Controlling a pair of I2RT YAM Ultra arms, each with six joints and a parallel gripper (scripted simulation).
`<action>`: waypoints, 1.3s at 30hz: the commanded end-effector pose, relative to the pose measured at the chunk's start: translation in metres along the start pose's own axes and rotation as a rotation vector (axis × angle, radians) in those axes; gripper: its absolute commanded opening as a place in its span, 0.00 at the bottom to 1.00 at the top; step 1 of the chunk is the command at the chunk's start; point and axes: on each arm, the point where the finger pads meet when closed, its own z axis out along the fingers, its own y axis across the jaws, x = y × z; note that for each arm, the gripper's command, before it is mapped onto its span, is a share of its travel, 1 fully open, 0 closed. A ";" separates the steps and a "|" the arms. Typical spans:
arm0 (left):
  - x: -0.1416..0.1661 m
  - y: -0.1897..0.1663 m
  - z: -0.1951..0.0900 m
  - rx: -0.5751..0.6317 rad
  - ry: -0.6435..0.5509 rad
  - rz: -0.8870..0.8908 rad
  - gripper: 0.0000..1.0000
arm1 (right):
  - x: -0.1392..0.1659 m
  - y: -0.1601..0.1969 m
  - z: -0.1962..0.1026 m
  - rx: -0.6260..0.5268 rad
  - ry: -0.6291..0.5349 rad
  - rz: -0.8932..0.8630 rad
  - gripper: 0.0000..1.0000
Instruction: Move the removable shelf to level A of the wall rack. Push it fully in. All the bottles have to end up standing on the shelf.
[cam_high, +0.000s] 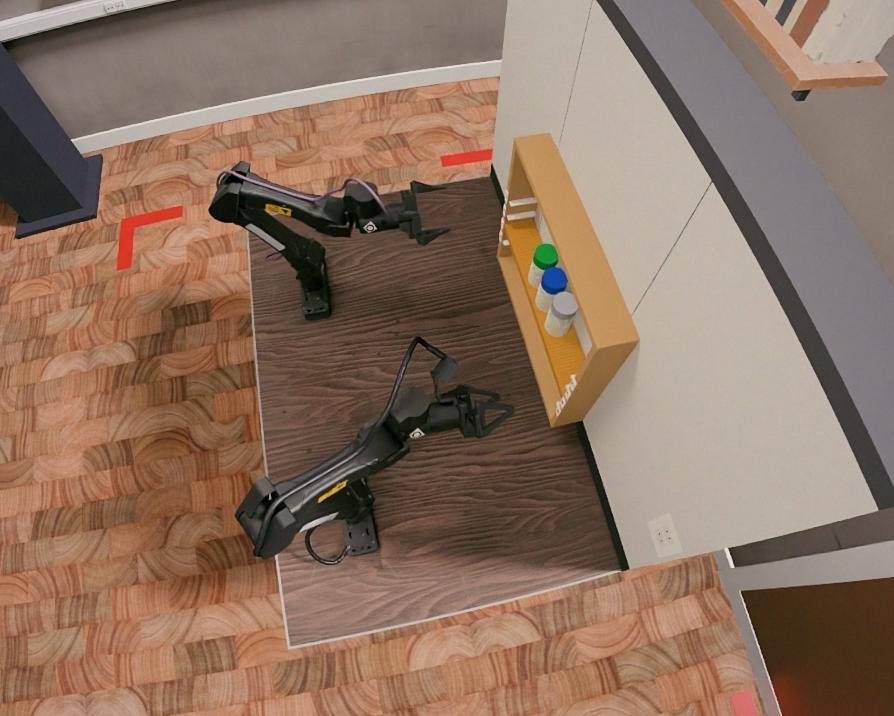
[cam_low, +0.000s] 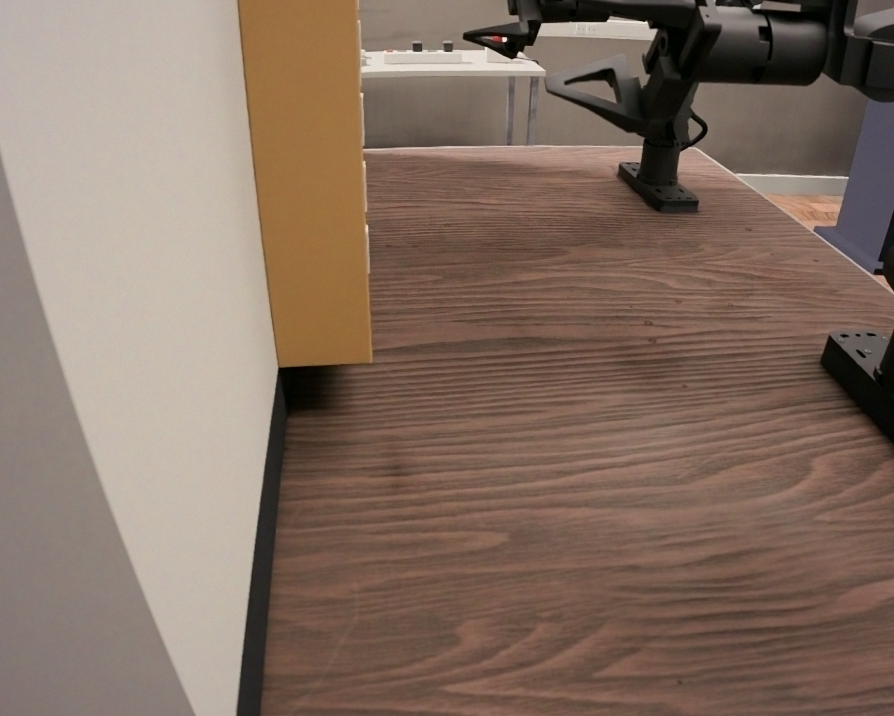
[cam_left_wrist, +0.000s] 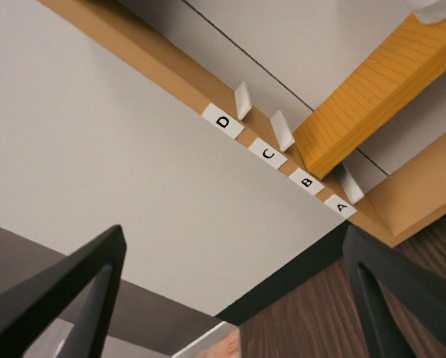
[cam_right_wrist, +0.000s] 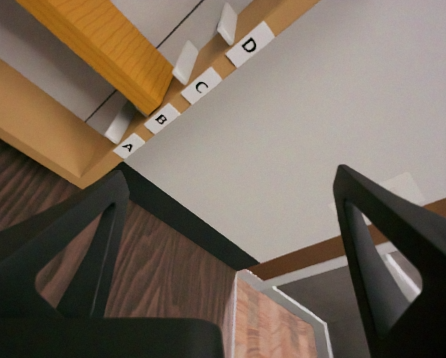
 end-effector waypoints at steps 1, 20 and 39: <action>0.000 -0.002 -0.005 -0.020 -0.005 0.048 1.00 | -0.004 -0.005 -0.005 0.038 -0.015 -0.034 1.00; 0.005 -0.025 -0.010 -0.022 -0.002 0.222 1.00 | -0.004 0.019 -0.012 0.042 -0.011 -0.208 1.00; 0.009 -0.049 -0.016 -0.025 0.000 0.401 1.00 | -0.004 0.044 -0.019 0.046 -0.008 -0.387 1.00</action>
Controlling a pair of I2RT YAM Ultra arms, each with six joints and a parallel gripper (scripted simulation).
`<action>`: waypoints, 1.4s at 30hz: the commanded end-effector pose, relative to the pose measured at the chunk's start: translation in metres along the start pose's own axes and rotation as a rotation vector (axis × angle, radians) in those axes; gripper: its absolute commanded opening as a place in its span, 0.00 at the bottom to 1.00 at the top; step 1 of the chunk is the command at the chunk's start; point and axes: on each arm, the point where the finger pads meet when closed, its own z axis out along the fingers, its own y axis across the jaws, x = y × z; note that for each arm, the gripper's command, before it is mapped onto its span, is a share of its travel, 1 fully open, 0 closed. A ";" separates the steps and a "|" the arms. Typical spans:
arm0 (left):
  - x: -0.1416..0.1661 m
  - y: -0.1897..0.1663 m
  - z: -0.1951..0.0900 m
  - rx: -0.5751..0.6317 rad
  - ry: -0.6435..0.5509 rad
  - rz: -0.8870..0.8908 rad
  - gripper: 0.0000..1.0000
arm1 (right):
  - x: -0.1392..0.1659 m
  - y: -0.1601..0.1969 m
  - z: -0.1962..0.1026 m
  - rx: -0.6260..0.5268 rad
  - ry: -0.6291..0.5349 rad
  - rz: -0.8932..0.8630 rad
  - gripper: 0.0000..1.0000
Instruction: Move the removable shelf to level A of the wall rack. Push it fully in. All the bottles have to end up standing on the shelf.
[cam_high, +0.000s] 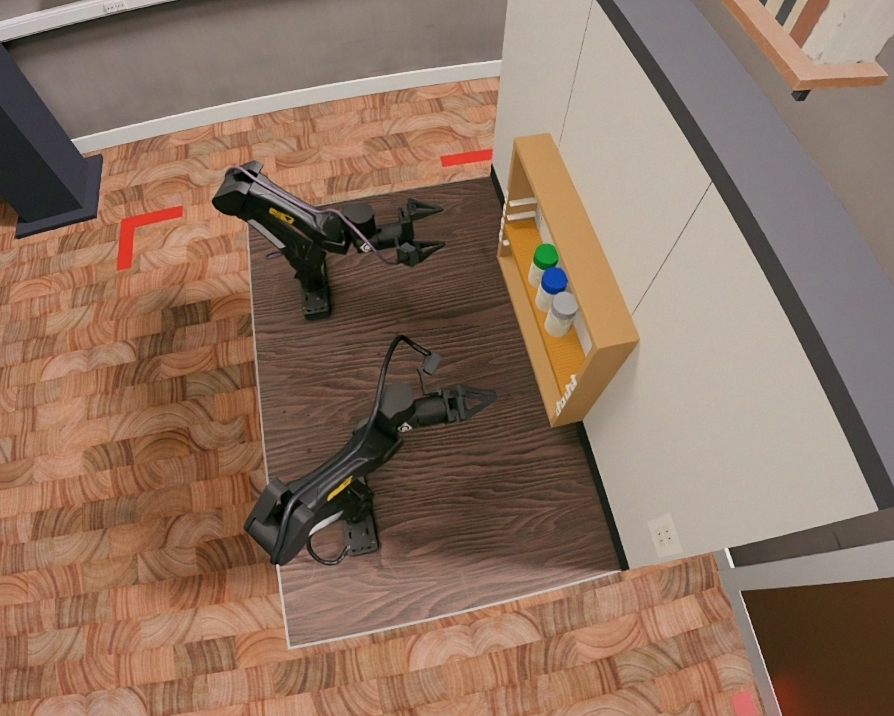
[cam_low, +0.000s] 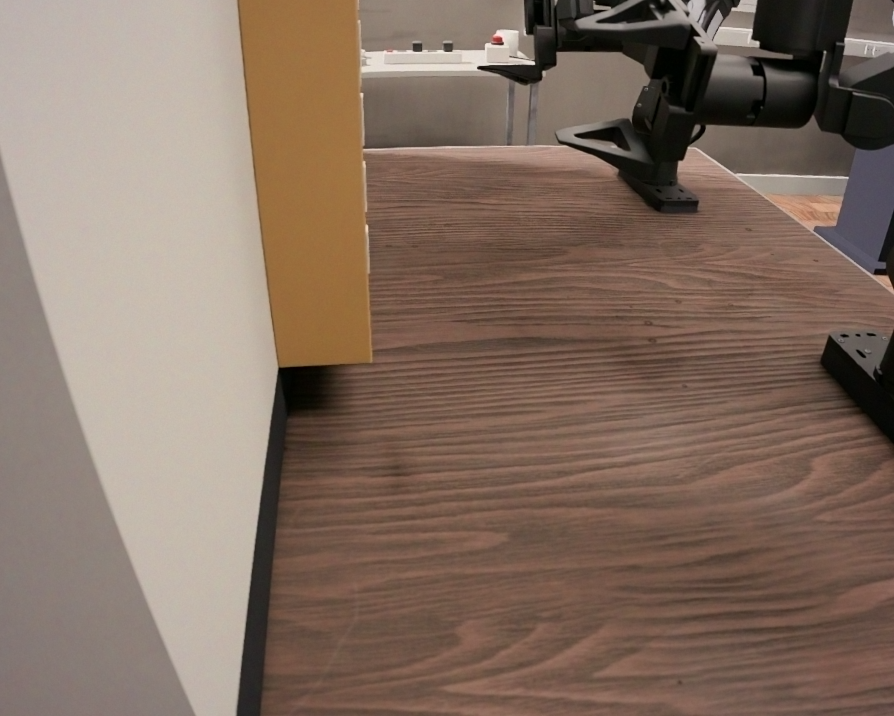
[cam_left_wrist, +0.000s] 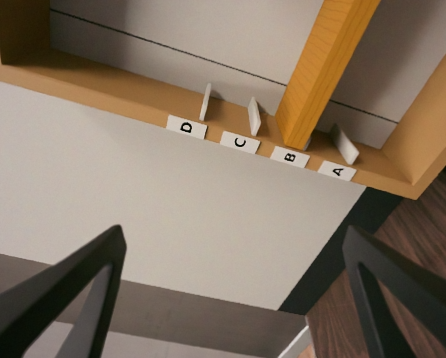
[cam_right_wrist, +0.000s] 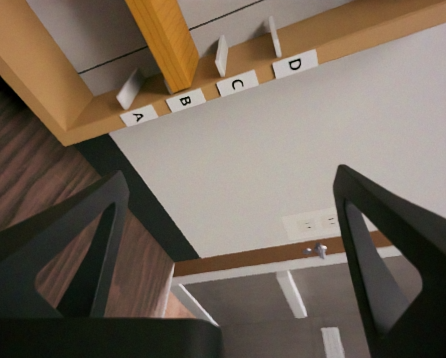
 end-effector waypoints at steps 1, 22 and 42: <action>0.000 -0.010 -0.002 0.000 0.006 0.054 1.00 | -0.003 0.003 -0.002 0.020 0.002 -0.038 1.00; -0.004 -0.037 -0.009 -0.002 0.007 0.244 1.00 | -0.012 0.029 -0.010 0.022 0.004 -0.228 1.00; -0.006 -0.047 -0.012 -0.003 0.007 0.312 1.00 | -0.016 0.039 -0.014 0.023 0.004 -0.296 1.00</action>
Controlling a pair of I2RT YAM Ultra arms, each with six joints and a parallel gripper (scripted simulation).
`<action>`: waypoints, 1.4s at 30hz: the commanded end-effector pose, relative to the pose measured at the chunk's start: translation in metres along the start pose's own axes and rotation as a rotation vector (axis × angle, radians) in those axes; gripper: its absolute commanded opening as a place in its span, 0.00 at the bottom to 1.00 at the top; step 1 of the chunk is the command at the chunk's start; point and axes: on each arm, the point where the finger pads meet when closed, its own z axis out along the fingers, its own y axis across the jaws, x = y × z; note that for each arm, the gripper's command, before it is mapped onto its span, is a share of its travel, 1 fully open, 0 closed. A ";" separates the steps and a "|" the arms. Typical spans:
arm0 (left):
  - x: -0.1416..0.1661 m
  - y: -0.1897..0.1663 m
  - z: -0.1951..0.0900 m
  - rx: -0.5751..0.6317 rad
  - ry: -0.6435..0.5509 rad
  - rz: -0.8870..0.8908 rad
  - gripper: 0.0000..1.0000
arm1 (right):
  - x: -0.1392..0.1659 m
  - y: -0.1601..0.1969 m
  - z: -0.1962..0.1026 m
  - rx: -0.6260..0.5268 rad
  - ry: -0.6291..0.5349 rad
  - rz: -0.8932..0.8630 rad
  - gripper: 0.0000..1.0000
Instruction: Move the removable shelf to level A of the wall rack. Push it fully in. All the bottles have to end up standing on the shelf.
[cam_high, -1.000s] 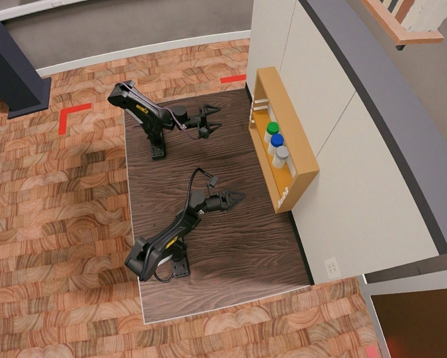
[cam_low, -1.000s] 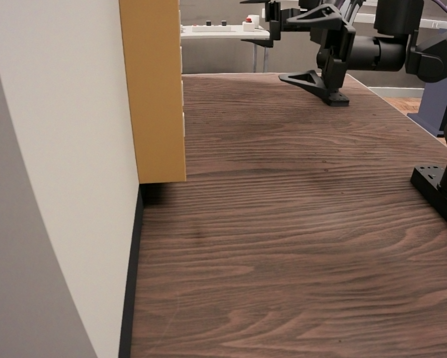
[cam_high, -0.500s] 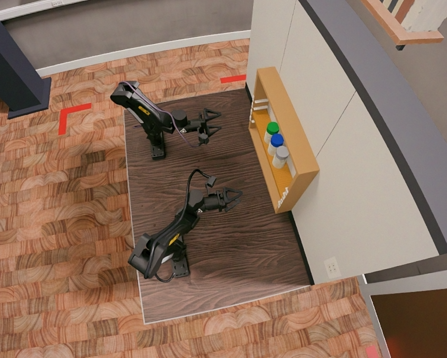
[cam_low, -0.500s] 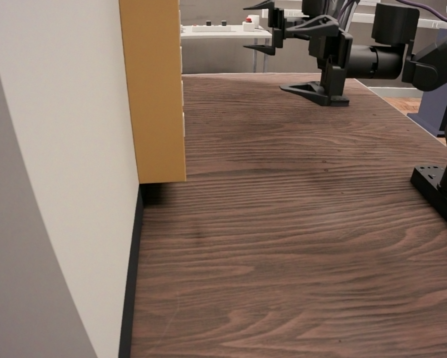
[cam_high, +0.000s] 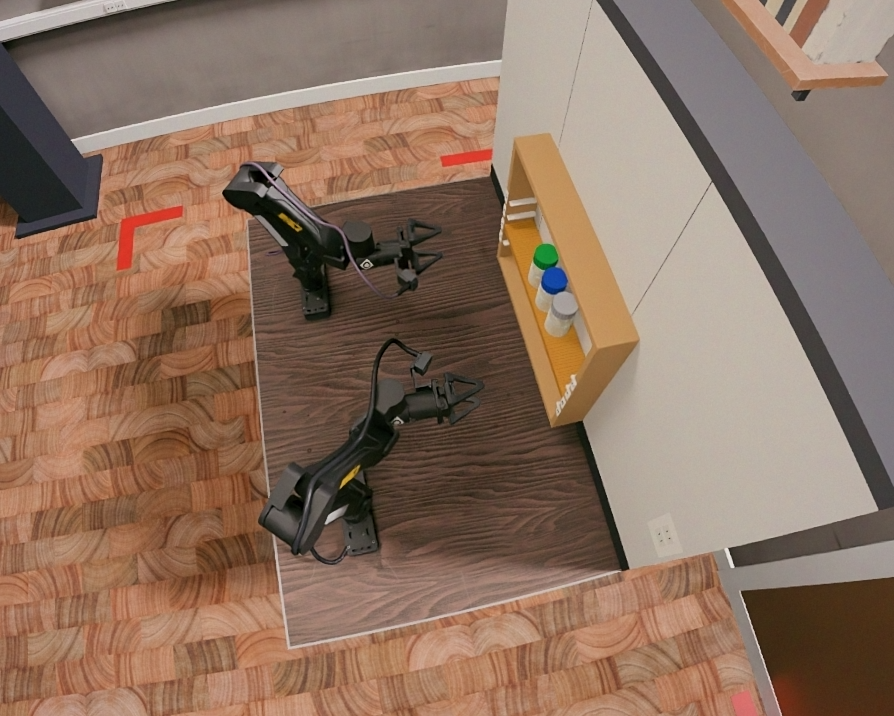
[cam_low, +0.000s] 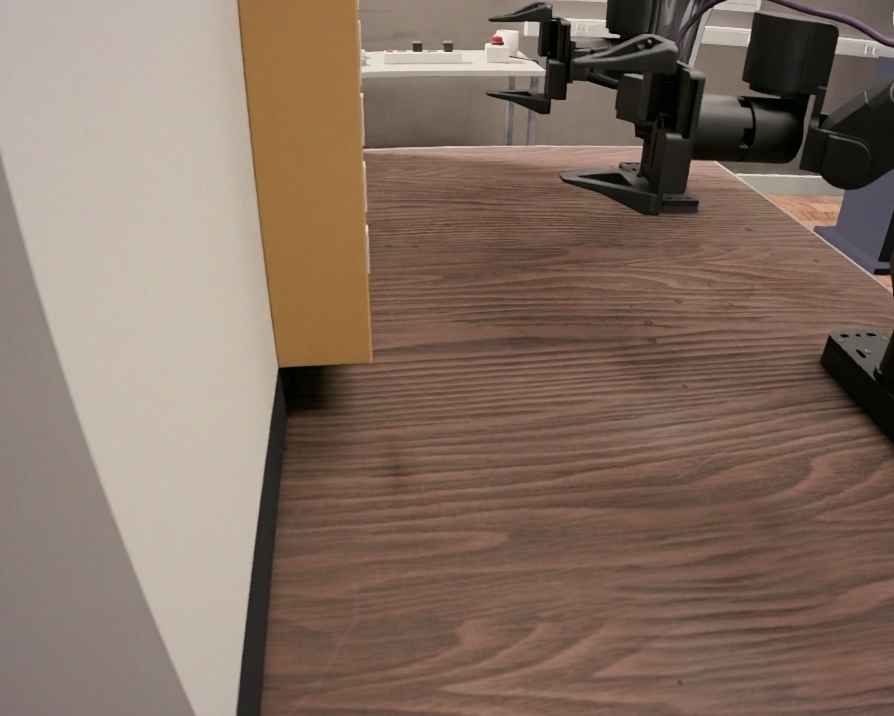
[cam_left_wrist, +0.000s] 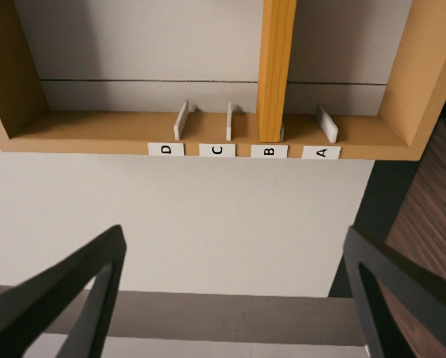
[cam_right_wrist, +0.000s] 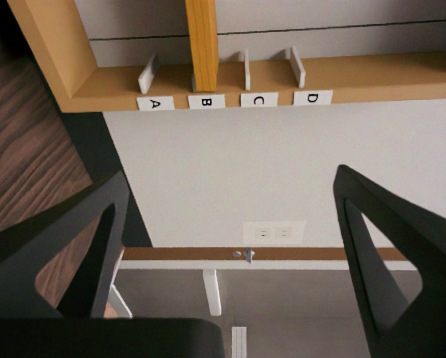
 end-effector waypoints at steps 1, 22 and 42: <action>-0.001 -0.009 -0.003 0.015 -0.003 0.018 1.00 | -0.002 0.002 -0.002 0.005 -0.003 0.000 1.00; -0.001 -0.009 -0.003 0.015 -0.003 0.018 1.00 | -0.002 0.002 -0.002 0.005 -0.003 0.000 1.00; -0.001 -0.011 0.000 0.015 -0.003 0.018 1.00 | -0.002 0.003 0.002 0.005 -0.003 0.000 1.00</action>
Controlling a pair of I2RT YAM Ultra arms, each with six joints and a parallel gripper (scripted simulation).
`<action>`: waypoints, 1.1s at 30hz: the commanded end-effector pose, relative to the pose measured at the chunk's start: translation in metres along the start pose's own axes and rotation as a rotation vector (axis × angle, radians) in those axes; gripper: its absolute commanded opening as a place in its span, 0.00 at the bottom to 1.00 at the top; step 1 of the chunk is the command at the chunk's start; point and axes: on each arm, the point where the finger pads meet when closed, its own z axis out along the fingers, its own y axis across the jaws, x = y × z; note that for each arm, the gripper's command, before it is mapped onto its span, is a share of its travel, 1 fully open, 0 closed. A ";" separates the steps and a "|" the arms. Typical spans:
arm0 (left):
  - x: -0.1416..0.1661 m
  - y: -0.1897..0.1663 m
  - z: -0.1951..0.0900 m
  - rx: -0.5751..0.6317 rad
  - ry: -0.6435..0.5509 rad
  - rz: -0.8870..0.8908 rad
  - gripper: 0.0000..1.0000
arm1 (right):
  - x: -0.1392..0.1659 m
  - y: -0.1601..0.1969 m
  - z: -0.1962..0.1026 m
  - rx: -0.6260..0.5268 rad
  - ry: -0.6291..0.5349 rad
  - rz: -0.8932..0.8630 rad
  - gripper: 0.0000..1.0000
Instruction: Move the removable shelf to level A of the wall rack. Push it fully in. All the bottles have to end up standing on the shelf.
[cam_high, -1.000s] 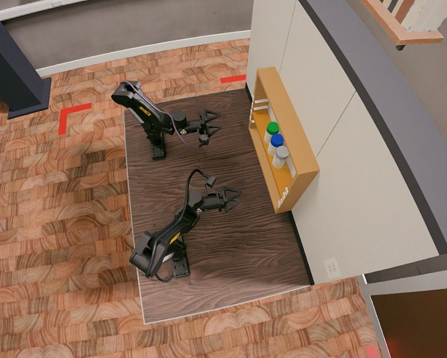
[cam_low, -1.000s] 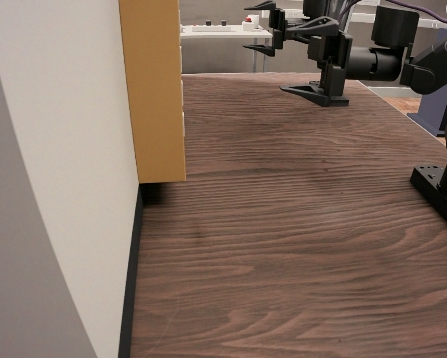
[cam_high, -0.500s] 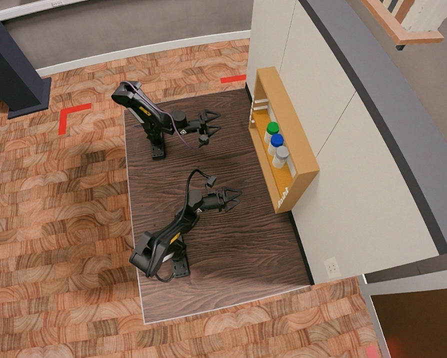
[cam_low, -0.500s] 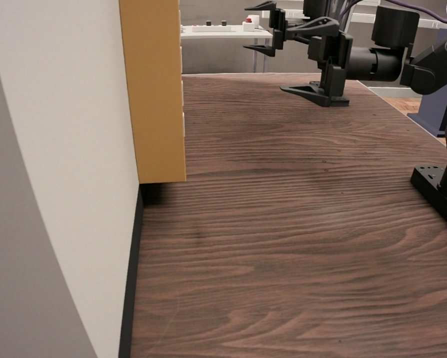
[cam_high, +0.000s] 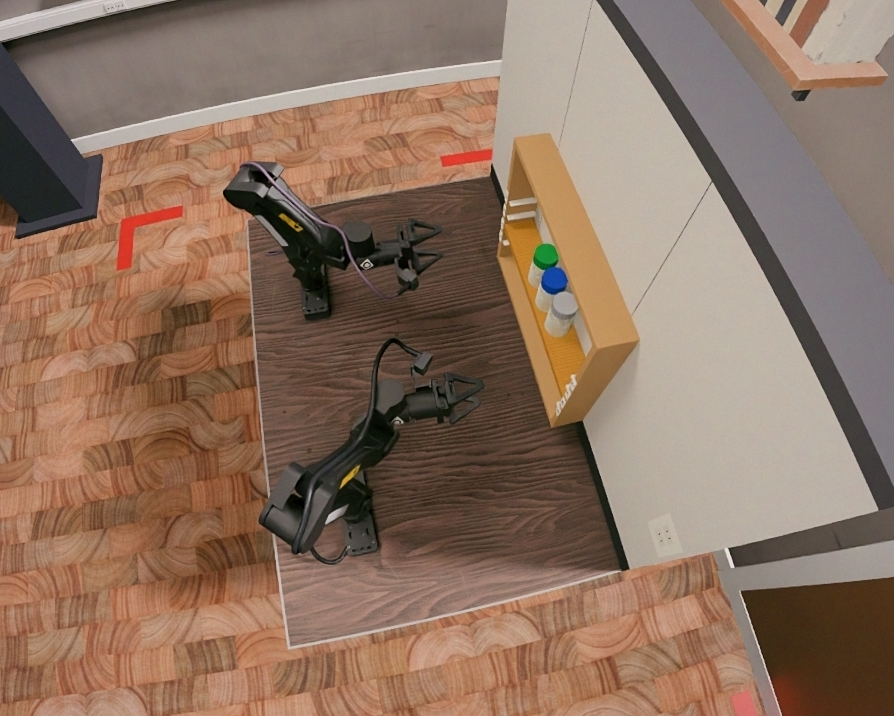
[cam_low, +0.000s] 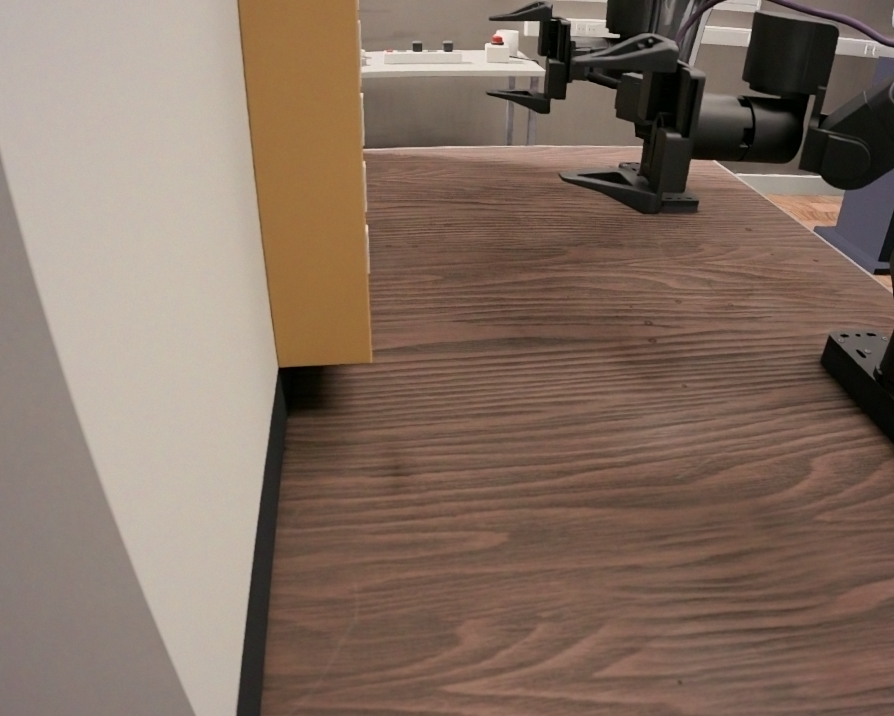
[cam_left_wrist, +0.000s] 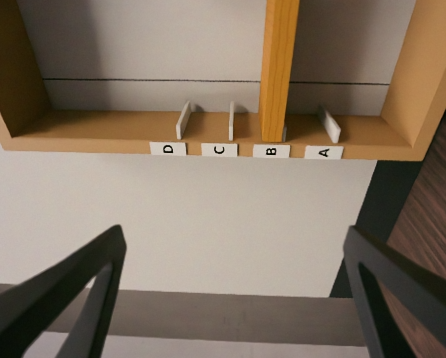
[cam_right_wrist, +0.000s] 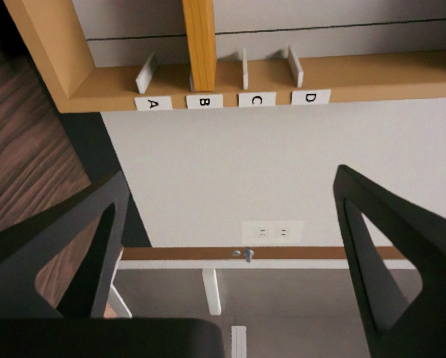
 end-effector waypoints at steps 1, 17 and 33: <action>-0.001 -0.013 0.001 0.020 -0.005 0.019 1.00 | -0.002 0.005 0.003 0.000 -0.005 -0.001 1.00; -0.001 -0.025 0.024 0.020 -0.005 0.019 1.00 | -0.002 0.017 0.026 0.000 -0.005 -0.001 1.00; -0.001 -0.037 0.048 0.020 -0.005 0.019 1.00 | -0.002 0.029 0.050 0.000 -0.005 -0.001 1.00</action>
